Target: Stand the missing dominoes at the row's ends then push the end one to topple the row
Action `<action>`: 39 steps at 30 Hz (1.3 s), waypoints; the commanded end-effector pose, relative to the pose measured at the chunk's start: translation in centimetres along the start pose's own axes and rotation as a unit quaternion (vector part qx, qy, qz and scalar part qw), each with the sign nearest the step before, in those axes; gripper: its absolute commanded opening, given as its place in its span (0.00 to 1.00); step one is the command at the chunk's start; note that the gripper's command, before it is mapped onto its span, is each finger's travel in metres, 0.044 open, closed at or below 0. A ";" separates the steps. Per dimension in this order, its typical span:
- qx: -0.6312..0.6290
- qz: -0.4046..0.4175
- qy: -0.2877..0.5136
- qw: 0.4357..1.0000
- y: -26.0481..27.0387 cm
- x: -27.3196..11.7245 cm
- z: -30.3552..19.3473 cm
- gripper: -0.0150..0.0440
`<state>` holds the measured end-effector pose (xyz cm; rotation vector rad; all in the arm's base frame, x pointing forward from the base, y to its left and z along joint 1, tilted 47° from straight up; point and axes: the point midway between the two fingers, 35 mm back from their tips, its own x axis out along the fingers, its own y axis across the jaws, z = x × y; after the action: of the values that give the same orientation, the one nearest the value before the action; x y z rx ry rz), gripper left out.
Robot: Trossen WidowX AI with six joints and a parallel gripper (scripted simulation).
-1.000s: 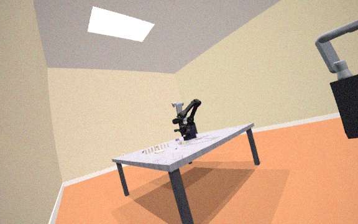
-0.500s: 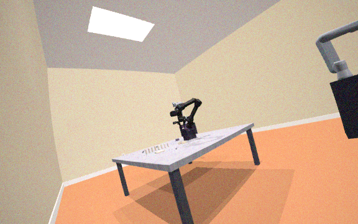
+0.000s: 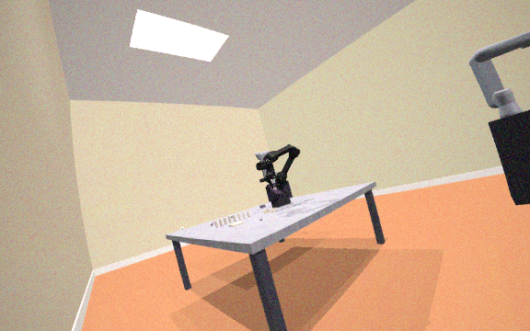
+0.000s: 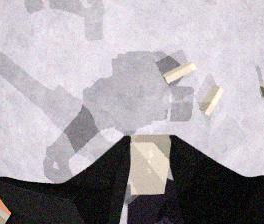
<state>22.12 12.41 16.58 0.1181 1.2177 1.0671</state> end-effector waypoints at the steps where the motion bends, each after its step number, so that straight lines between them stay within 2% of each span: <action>1: 0.204 0.007 -0.010 0.979 5.7 -0.6 2.3 0.44; 20: 0.212 -0.001 -0.019 0.977 5.6 -0.1 2.5 0.44; 39: 0.077 -0.168 -0.103 0.977 2.1 5.9 4.1 0.44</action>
<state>23.36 18.97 15.81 0.1720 1.1615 0.6772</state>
